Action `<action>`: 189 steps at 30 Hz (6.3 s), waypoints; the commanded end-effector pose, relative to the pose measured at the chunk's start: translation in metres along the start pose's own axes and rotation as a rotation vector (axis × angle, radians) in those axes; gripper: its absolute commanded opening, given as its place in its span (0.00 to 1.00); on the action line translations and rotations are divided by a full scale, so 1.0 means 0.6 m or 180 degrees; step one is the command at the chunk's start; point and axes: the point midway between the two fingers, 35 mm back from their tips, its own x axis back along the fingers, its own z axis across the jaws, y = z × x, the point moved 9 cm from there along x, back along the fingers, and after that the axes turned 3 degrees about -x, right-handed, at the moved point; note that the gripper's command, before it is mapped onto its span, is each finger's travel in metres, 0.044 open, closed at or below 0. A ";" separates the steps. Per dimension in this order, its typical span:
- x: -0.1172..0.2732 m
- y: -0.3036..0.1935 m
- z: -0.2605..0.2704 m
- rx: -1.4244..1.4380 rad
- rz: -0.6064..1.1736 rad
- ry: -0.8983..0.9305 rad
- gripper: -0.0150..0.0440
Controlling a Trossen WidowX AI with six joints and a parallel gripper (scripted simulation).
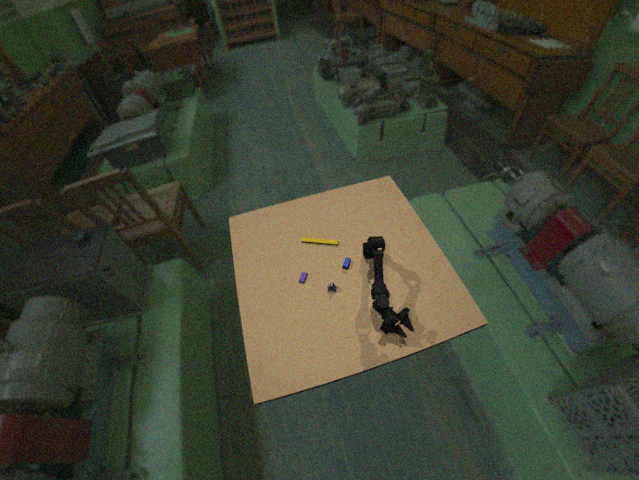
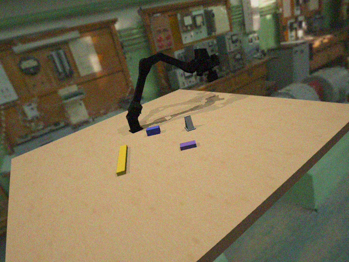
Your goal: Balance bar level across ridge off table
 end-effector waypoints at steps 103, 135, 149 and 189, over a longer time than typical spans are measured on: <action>1.023 -0.141 -0.161 -0.2114 -0.2158 -0.4462 0.79; 1.083 -0.345 -0.131 -0.3167 -0.1686 -0.4616 0.79; 1.076 -0.359 -0.181 -0.3168 -0.1686 -0.4616 0.79; 1.072 -0.368 -0.215 -0.3172 -0.1707 -0.4600 0.48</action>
